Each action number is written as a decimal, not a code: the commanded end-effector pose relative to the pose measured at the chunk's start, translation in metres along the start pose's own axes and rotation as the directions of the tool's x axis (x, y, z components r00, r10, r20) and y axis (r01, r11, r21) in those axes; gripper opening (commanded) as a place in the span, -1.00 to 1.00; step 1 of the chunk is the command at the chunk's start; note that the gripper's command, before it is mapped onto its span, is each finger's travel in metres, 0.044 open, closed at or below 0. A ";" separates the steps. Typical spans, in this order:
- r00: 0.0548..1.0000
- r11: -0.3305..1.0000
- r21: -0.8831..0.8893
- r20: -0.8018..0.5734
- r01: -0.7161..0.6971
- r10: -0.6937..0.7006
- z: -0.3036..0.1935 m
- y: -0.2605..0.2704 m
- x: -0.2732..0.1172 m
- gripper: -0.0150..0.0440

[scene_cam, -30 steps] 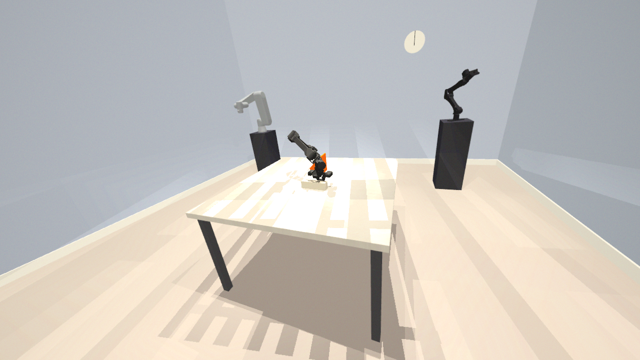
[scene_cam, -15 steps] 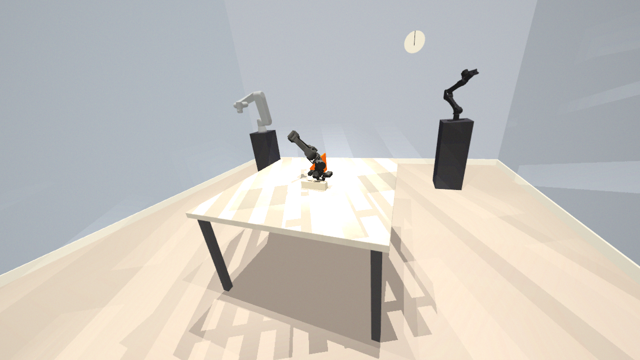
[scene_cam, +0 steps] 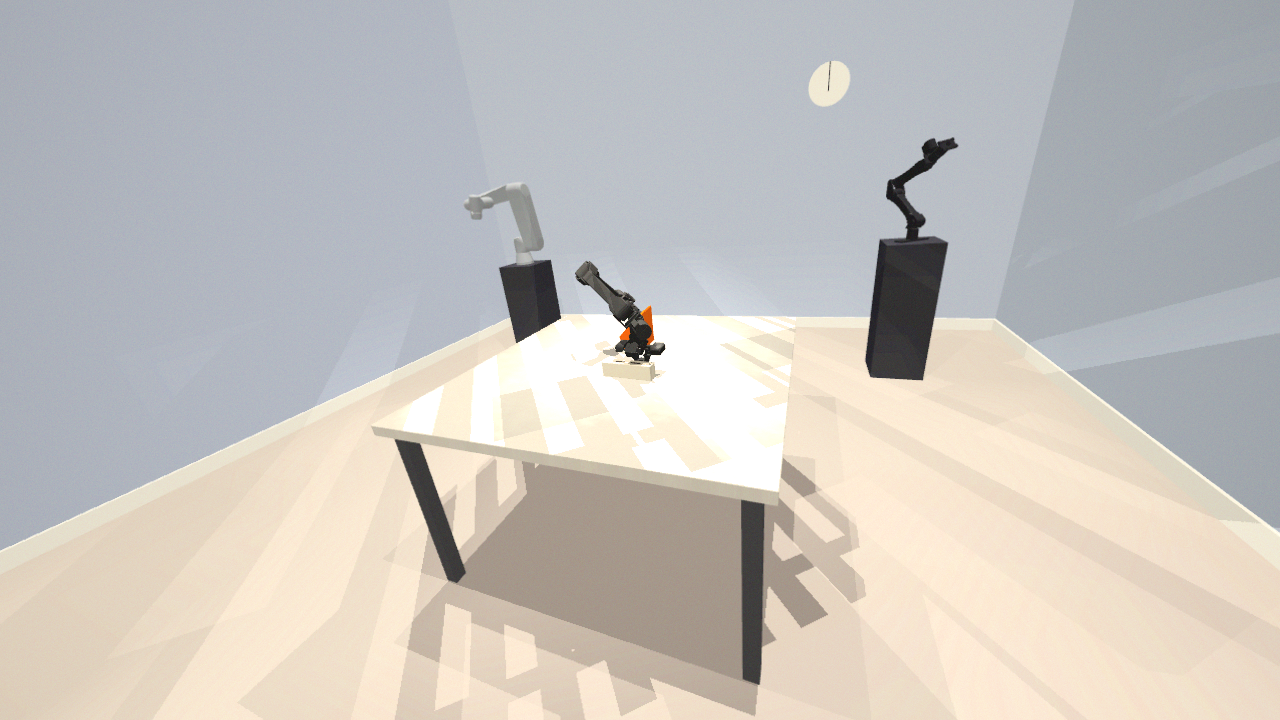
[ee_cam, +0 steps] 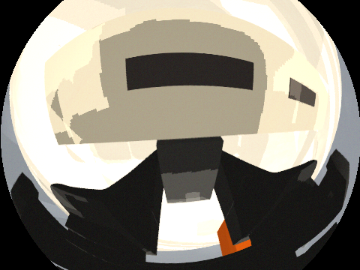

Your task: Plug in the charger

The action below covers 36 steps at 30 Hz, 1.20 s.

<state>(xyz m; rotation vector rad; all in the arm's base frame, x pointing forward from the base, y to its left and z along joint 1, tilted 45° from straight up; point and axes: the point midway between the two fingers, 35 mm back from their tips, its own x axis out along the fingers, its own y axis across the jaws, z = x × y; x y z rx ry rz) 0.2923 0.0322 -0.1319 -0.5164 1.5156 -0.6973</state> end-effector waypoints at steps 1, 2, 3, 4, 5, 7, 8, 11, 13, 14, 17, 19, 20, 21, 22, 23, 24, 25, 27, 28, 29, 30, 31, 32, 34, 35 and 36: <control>1.000 1.000 0.011 0.016 -0.006 0.006 0.009 0.001 -0.002 -0.49; 1.000 1.000 0.011 0.016 -0.006 0.006 0.010 0.001 -0.002 -0.49; 1.000 1.000 0.011 0.016 -0.006 0.006 0.010 0.001 -0.002 -0.49; 1.000 1.000 0.011 0.016 -0.006 0.006 0.011 0.001 -0.003 -0.49; 1.000 1.000 0.011 0.016 -0.006 0.006 0.011 0.001 -0.003 -0.49; 1.000 1.000 0.011 0.016 -0.006 0.006 0.012 0.001 -0.003 -0.49; 1.000 1.000 0.011 0.016 -0.006 0.006 0.012 0.001 -0.003 -0.49; 1.000 1.000 0.011 0.017 -0.006 0.006 0.013 0.001 -0.004 -0.49; 1.000 1.000 0.011 0.017 -0.006 0.006 0.014 0.001 -0.004 -0.49; 1.000 1.000 0.011 0.017 -0.006 0.006 0.014 0.001 -0.004 -0.49; 1.000 1.000 0.011 0.017 -0.006 0.006 0.015 0.001 -0.005 -0.49; 1.000 1.000 0.011 0.017 -0.006 0.006 0.016 0.001 -0.005 -0.49; 1.000 1.000 0.011 0.017 -0.006 0.006 0.016 0.001 -0.006 -0.49; 1.000 1.000 0.011 0.017 -0.006 0.006 0.017 0.001 -0.006 -0.49; 1.000 1.000 0.011 0.017 -0.006 0.006 0.017 0.001 -0.006 -0.49; 1.000 1.000 0.011 0.017 -0.006 0.006 0.017 0.001 -0.006 -0.49; 1.000 1.000 0.011 0.017 -0.006 0.006 0.018 0.001 -0.006 -0.49; 1.000 1.000 0.011 0.017 -0.006 0.006 0.018 0.001 -0.006 -0.49; 1.000 1.000 0.011 0.017 -0.006 0.006 0.019 0.001 -0.007 -0.49; 1.000 1.000 0.011 0.017 -0.006 0.006 0.019 0.001 -0.007 -0.49; 1.000 1.000 0.011 0.017 -0.006 0.006 0.020 0.001 -0.007 -0.49; 1.000 1.000 0.012 0.017 -0.006 0.006 0.020 0.000 -0.007 -0.49; 1.000 1.000 0.012 0.017 -0.006 0.006 0.020 0.000 -0.007 -0.49; 1.000 1.000 0.012 0.017 -0.006 0.006 0.021 0.000 -0.007 -0.49; 1.000 1.000 0.012 0.017 -0.006 0.006 0.022 0.000 -0.007 -0.49; 1.000 1.000 0.012 0.017 -0.006 0.006 0.022 0.000 -0.007 -0.49; 1.000 1.000 0.012 0.017 -0.006 0.006 0.022 0.000 -0.007 -0.49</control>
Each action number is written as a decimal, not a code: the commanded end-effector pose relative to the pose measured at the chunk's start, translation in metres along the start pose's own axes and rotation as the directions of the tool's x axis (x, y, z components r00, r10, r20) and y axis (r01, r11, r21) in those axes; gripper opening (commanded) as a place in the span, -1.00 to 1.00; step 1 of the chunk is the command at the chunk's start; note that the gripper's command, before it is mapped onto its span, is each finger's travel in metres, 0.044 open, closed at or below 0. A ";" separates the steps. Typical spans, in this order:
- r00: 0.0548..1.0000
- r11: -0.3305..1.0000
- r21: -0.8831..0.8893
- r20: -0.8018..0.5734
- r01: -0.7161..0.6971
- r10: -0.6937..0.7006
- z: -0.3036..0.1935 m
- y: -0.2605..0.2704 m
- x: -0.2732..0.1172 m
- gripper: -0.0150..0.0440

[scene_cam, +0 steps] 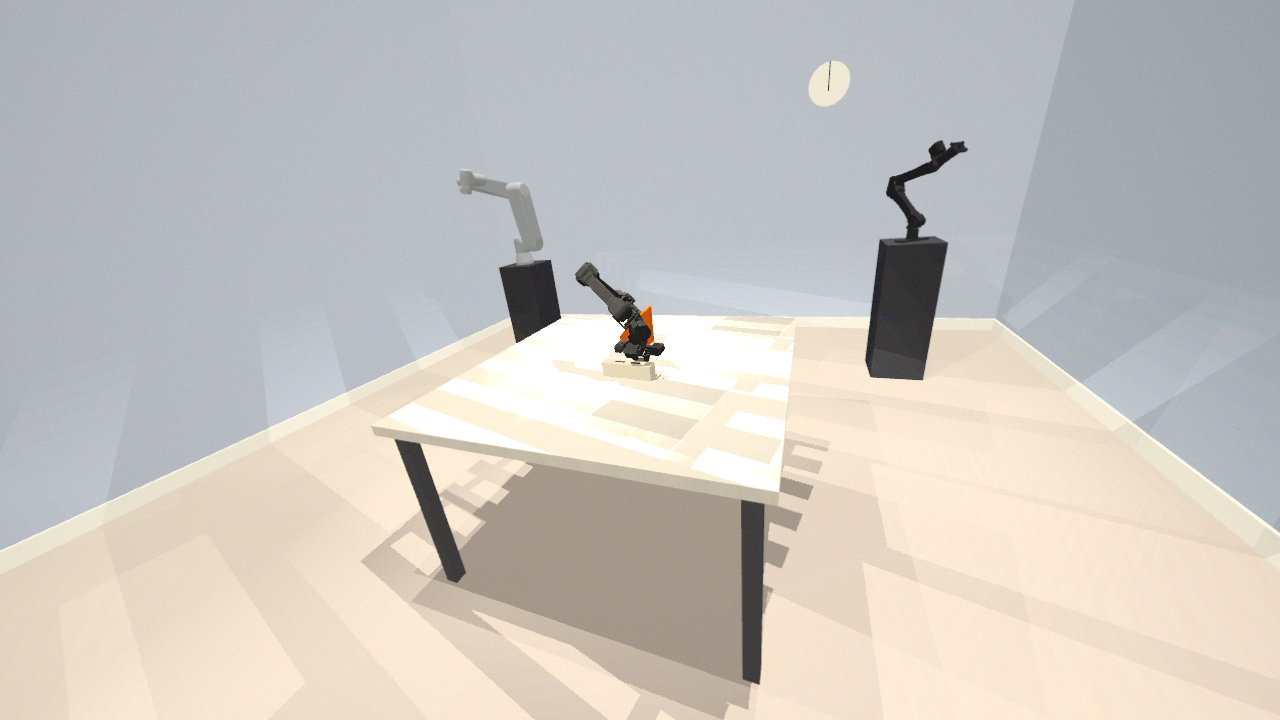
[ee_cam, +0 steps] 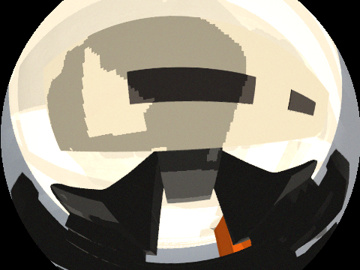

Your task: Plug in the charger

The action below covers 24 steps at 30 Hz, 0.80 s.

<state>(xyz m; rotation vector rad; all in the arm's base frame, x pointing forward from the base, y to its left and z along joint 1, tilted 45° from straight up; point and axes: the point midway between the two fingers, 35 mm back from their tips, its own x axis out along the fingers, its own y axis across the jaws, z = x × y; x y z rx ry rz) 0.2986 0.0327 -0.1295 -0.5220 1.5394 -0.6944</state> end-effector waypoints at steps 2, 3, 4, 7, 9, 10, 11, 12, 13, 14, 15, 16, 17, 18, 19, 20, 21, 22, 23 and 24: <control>0.999 1.000 0.026 0.036 -0.007 0.006 0.017 0.001 -0.004 -0.49; 0.999 1.000 0.026 0.036 -0.007 0.006 0.017 0.001 -0.004 -0.49; 0.999 1.000 0.026 0.036 -0.007 0.006 0.018 0.001 -0.004 -0.49; 0.999 1.000 0.026 0.036 -0.007 0.006 0.019 0.001 -0.004 -0.49; 0.999 1.000 0.026 0.036 -0.007 0.006 0.019 0.001 -0.004 -0.49; 0.999 1.000 0.026 0.036 -0.007 0.006 0.019 0.001 -0.004 -0.49; 0.999 1.000 0.026 0.036 -0.007 0.006 0.019 0.001 -0.003 -0.49; 0.999 1.000 0.026 0.036 -0.007 0.006 0.019 0.001 -0.003 -0.49; 0.999 1.000 0.026 0.036 -0.007 0.006 0.019 0.001 -0.003 -0.49; 0.999 1.000 0.026 0.036 -0.007 0.006 0.019 0.001 -0.003 -0.49; 0.999 1.000 0.026 0.036 -0.007 0.006 0.018 0.001 -0.003 -0.49; 0.999 1.000 0.026 0.036 -0.007 0.006 0.018 0.001 -0.003 -0.49; 0.999 1.000 0.026 0.036 -0.007 0.006 0.018 0.001 -0.003 -0.49; 0.999 1.000 0.026 0.036 -0.007 0.006 0.018 0.001 -0.003 -0.49; 0.999 1.000 0.026 0.036 -0.007 0.006 0.018 0.001 -0.003 -0.49; 0.999 1.000 0.026 0.036 -0.007 0.006 0.018 0.001 -0.003 -0.49; 0.999 1.000 0.026 0.036 -0.007 0.006 0.018 0.001 -0.003 -0.49; 0.999 1.000 0.026 0.036 -0.007 0.006 0.018 0.001 -0.003 -0.49; 0.999 1.000 0.026 0.036 -0.007 0.006 0.018 0.001 -0.003 -0.49; 0.999 1.000 0.026 0.036 -0.007 0.006 0.017 0.001 -0.003 -0.49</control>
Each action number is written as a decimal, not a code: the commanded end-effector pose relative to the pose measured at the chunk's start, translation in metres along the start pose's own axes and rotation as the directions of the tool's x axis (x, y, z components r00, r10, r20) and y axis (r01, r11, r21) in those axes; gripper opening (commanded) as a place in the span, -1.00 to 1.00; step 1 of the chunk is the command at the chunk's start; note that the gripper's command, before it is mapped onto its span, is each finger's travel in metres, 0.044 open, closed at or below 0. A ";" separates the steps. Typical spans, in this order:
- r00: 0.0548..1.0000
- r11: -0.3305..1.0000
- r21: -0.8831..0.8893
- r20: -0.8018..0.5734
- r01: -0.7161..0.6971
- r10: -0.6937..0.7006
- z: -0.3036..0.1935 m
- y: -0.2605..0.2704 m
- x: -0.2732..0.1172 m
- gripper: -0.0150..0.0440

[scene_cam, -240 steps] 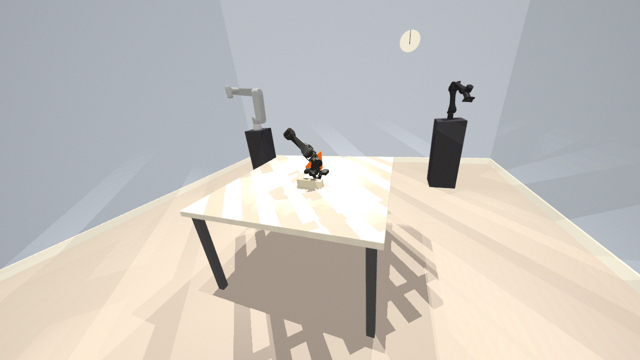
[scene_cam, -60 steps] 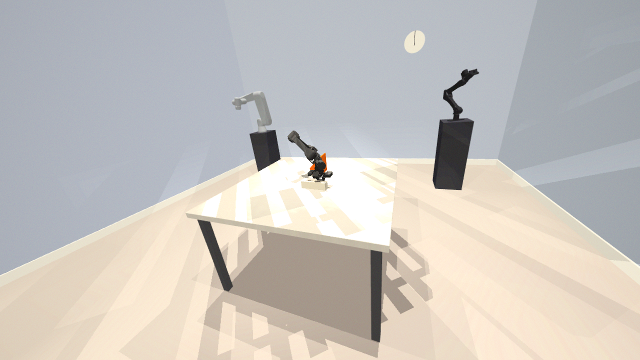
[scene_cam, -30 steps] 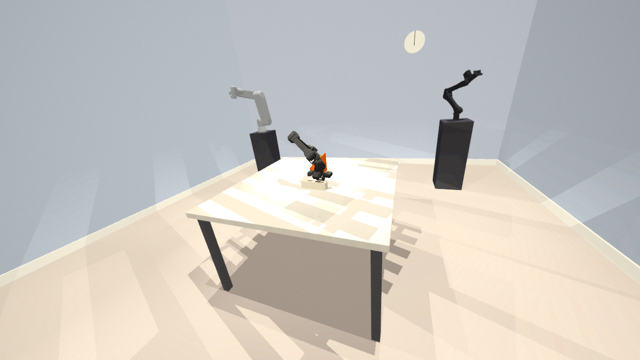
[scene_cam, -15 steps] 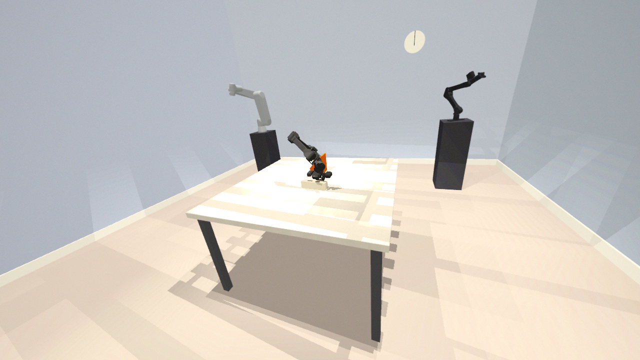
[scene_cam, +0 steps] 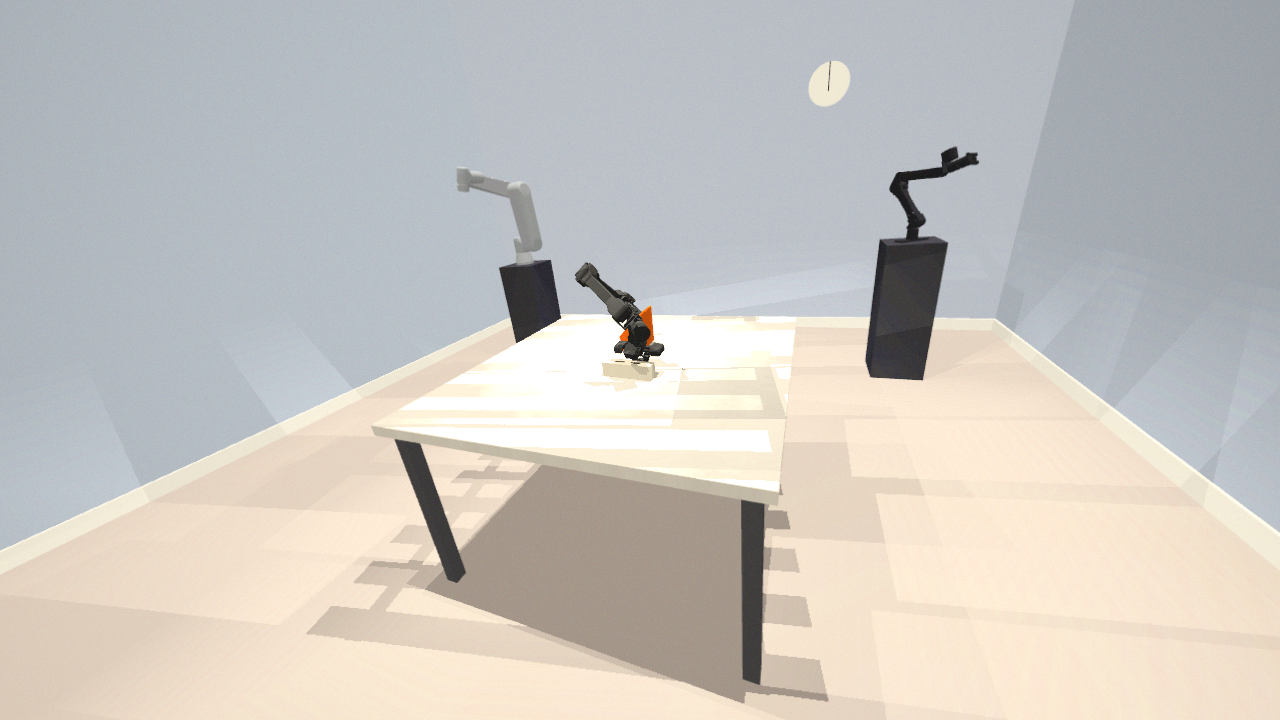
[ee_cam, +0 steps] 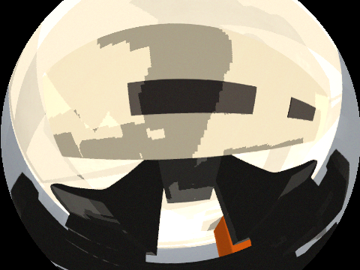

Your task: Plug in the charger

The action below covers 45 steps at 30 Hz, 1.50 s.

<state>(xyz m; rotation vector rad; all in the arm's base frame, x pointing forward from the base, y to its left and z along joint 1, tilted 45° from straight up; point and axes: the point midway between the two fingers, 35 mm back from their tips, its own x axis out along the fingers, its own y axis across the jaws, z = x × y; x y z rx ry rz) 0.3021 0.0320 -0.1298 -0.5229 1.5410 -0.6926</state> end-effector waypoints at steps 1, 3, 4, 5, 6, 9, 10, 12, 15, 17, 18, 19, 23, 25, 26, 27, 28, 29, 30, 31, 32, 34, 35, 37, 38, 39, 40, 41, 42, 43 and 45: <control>0.999 1.000 0.028 0.037 -0.006 0.005 0.014 0.001 -0.003 -0.49; 0.999 1.000 0.028 0.037 -0.006 0.005 0.014 0.001 -0.003 -0.49; 0.999 1.000 0.028 0.037 -0.006 0.005 0.014 0.001 -0.003 -0.49; 0.999 1.000 0.028 0.037 -0.006 0.005 0.013 0.001 -0.002 -0.49; 0.999 1.000 0.028 0.037 -0.006 0.005 0.013 0.001 -0.002 -0.49; 0.999 1.000 0.028 0.037 -0.006 0.005 0.013 0.001 -0.002 -0.49; 0.999 1.000 0.028 0.037 -0.006 0.005 0.013 0.001 -0.002 -0.49; 0.999 1.000 0.028 0.037 -0.006 0.005 0.013 0.001 -0.002 -0.49; 0.999 1.000 0.028 0.037 -0.006 0.005 0.012 0.001 -0.002 -0.49; 0.999 1.000 0.028 0.037 -0.006 0.005 0.012 0.001 -0.001 -0.49; 0.999 1.000 0.028 0.037 -0.006 0.005 0.012 0.001 -0.001 -0.49; 0.999 1.000 0.028 0.037 -0.006 0.005 0.012 0.001 -0.001 -0.49; 0.999 1.000 0.027 0.037 -0.006 0.005 0.012 0.001 -0.001 -0.49; 0.999 1.000 0.027 0.037 -0.006 0.005 0.011 0.001 -0.001 -0.49; 0.999 1.000 0.027 0.037 -0.006 0.005 0.011 0.001 -0.001 -0.49; 0.999 1.000 0.027 0.037 -0.006 0.005 0.011 0.001 0.000 -0.49; 0.999 1.000 0.027 0.037 -0.006 0.005 0.011 0.001 0.000 -0.49; 0.999 1.000 0.027 0.037 -0.006 0.005 0.011 0.001 0.000 -0.49; 0.999 1.000 0.027 0.037 -0.006 0.005 0.011 0.001 0.000 -0.49; 0.999 1.000 0.027 0.037 -0.006 0.005 0.011 0.001 0.000 -0.49; 0.999 1.000 0.027 0.037 -0.006 0.005 0.011 0.001 0.000 -0.49; 0.999 1.000 0.027 0.037 -0.006 0.005 0.011 0.001 0.000 -0.49; 0.999 1.000 0.027 0.037 -0.006 0.005 0.010 0.001 0.000 -0.49; 0.999 1.000 0.027 0.037 -0.006 0.005 0.010 0.001 0.000 -0.49; 0.999 1.000 0.027 0.037 -0.006 0.005 0.010 0.001 0.001 -0.49; 0.999 1.000 0.027 0.037 -0.006 0.005 0.010 0.001 0.001 -0.49; 0.999 1.000 0.027 0.037 -0.006 0.005 0.010 0.001 0.001 -0.49; 0.999 1.000 0.027 0.037 -0.006 0.005 0.010 0.001 0.001 -0.49; 0.999 1.000 0.027 0.037 -0.006 0.005 0.010 0.001 0.001 -0.49; 0.999 1.000 0.027 0.037 -0.006 0.005 0.010 0.001 0.001 -0.49; 0.999 1.000 0.027 0.037 -0.006 0.005 0.009 0.001 0.001 -0.49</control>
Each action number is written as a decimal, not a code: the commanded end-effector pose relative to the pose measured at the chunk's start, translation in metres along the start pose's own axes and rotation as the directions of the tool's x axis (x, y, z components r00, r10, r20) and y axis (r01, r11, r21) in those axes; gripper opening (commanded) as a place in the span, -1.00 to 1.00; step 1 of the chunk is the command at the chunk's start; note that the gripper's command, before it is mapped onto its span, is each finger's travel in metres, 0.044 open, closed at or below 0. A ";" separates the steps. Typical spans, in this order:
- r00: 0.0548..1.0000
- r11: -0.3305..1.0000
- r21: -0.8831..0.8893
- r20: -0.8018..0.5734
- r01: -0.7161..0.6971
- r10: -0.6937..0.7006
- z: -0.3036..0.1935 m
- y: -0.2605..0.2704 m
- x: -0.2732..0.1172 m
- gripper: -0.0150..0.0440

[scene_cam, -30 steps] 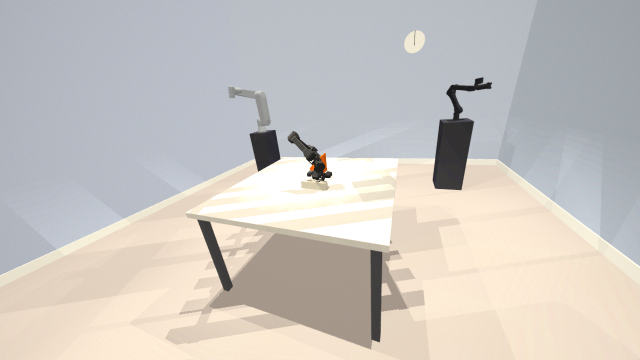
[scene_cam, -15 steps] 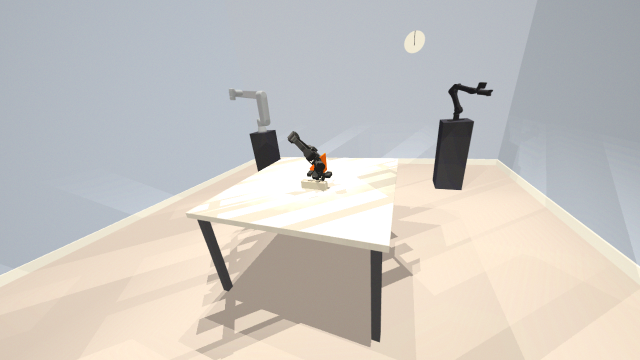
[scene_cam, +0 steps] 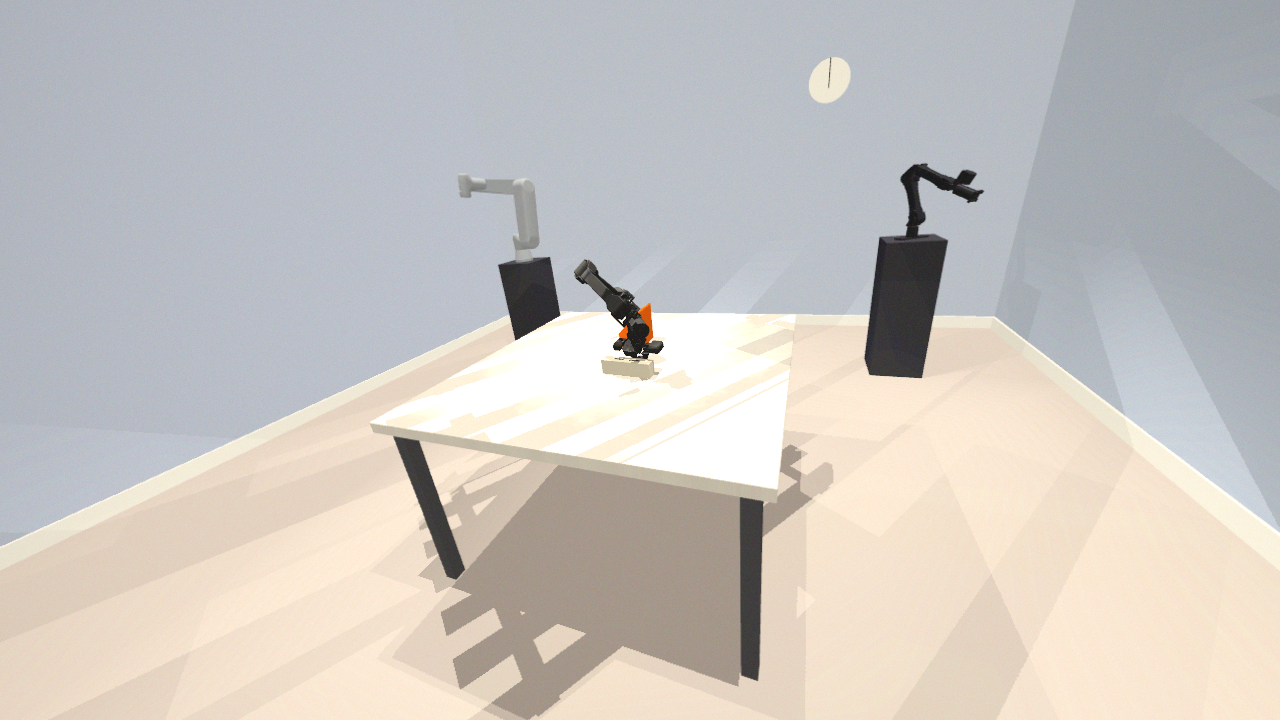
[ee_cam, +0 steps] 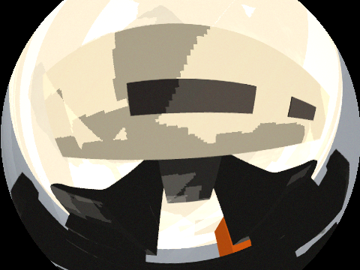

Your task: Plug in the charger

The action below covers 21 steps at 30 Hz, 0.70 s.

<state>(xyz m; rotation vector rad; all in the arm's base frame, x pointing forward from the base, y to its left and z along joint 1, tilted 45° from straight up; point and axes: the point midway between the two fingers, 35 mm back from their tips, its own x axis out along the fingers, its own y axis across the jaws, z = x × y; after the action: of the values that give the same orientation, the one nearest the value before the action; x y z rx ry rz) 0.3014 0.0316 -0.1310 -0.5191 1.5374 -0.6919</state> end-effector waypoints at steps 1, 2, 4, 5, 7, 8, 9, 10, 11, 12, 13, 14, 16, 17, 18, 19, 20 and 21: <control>0.999 1.000 0.024 0.034 -0.004 0.003 0.010 0.000 0.000 -0.49; 0.999 1.000 0.024 0.034 -0.004 0.003 0.010 0.000 0.000 -0.49; 1.000 1.000 0.001 0.001 0.000 0.000 0.000 0.000 0.000 -0.49; 1.000 1.000 0.001 0.001 0.000 0.000 0.000 0.000 0.000 -0.49; 1.000 1.000 0.001 0.001 0.000 0.000 0.000 0.000 0.000 -0.49; 1.000 1.000 0.001 0.001 0.000 0.000 0.000 0.000 0.000 -0.49; 1.000 1.000 0.001 0.001 0.000 0.000 0.000 0.000 0.000 -0.49; 1.000 1.000 0.001 0.001 0.000 0.000 0.000 0.000 0.000 -0.49; 1.000 1.000 0.001 0.001 0.000 0.000 0.000 0.000 0.000 -0.49; 1.000 1.000 0.001 0.001 0.000 0.000 0.000 0.000 0.000 -0.49; 1.000 1.000 0.001 0.001 0.000 0.000 0.000 0.000 0.000 -0.49; 1.000 1.000 0.001 0.001 0.000 0.000 0.000 0.000 0.000 -0.40; 1.000 1.000 0.001 0.001 0.000 0.000 0.000 0.000 0.000 -0.22; 1.000 1.000 0.001 0.001 0.000 0.000 0.000 0.000 0.000 -0.14; 1.000 1.000 0.001 0.001 0.000 0.000 0.000 0.000 0.000 -0.05; 1.000 1.000 0.001 0.001 0.000 0.000 0.000 0.000 0.000 0.04; 1.000 1.000 0.001 0.001 0.000 0.000 0.000 0.000 0.000 0.13; 1.000 1.000 0.001 0.001 0.000 0.000 0.000 0.000 0.000 0.22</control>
<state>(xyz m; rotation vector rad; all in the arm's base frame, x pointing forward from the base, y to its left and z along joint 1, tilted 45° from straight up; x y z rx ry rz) 0.3002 0.0311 -0.1311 -0.5203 1.5405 -0.6924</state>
